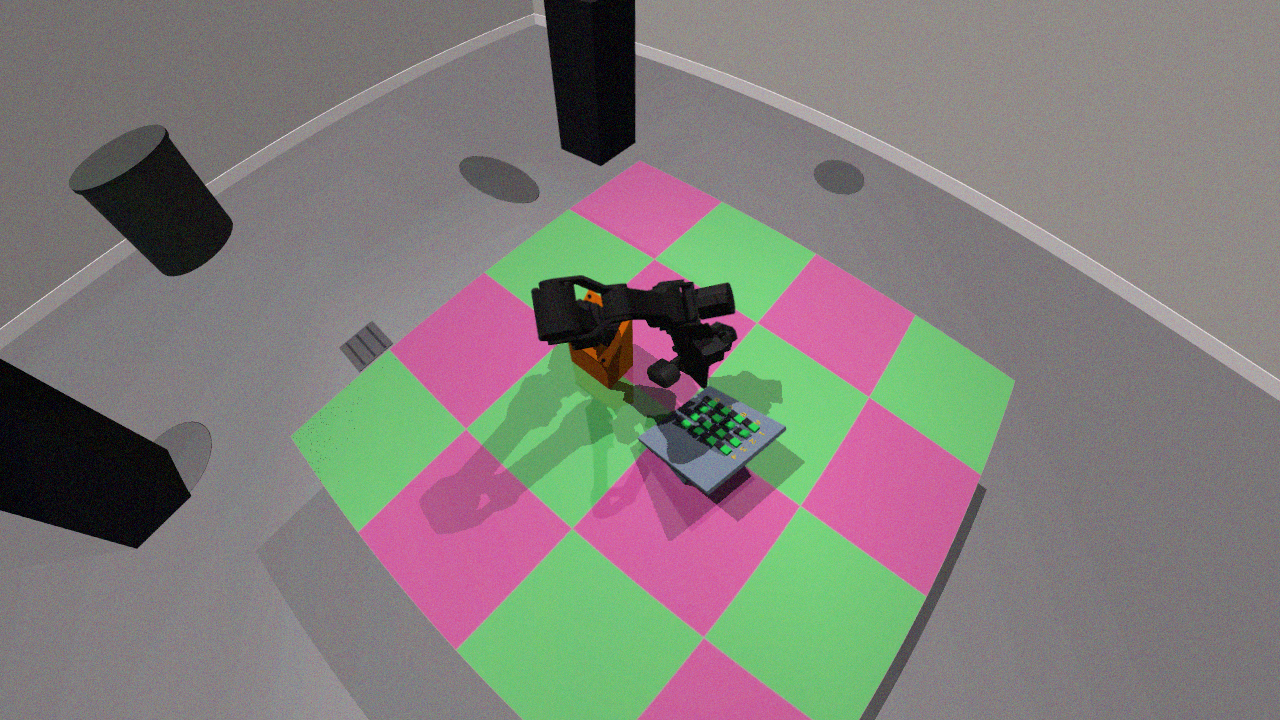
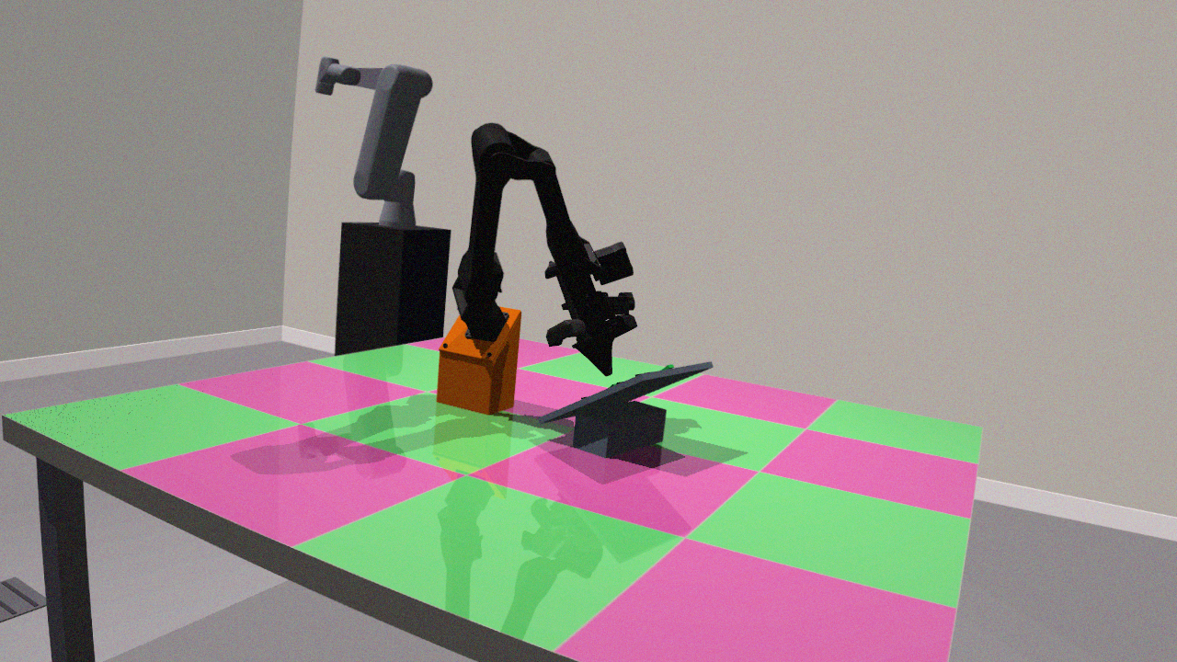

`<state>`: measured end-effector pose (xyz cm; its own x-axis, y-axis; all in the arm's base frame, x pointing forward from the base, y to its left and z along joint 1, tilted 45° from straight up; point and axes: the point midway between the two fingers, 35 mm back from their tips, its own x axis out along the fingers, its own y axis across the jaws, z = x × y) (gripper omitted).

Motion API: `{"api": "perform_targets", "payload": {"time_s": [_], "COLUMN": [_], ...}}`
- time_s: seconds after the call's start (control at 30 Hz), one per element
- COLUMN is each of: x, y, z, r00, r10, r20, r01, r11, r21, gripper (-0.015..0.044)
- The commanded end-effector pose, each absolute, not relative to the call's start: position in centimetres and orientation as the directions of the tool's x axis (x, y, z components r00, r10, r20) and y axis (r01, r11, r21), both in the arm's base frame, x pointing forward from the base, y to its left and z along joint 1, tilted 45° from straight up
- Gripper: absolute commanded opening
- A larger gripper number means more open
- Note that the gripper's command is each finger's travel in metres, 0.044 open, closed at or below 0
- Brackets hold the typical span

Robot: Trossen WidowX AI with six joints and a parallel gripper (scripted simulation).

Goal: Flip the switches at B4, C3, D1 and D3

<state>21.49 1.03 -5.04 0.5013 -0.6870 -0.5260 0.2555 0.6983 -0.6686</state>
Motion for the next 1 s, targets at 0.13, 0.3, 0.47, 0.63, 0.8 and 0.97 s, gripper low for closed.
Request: {"api": "perform_targets", "payload": {"time_s": [0.13, 0.3, 0.47, 0.63, 0.8, 0.97], "x": [21.9, 22.0, 22.4, 22.6, 22.6, 22.6], "y": [0.0, -0.2, -0.7, -1.0, -1.0, -1.0], "z": [-5.6, -5.8, -6.2, -6.4, -6.4, -6.4], "r00": [0.501, 0.501, 0.501, 0.501, 0.501, 0.501], "r10": [-0.693, -0.693, -0.693, -0.693, -0.693, -0.693], "r20": [-0.518, -0.518, -0.519, -0.518, -0.518, -0.518], "r01": [0.252, 0.252, 0.252, 0.252, 0.252, 0.252], "r11": [0.690, 0.690, 0.690, 0.690, 0.690, 0.690], "r21": [-0.679, -0.679, -0.678, -0.679, -0.679, -0.679], "gripper": [0.0000, 0.0000, 0.0000, 0.0000, 0.0000, 0.0000]}}
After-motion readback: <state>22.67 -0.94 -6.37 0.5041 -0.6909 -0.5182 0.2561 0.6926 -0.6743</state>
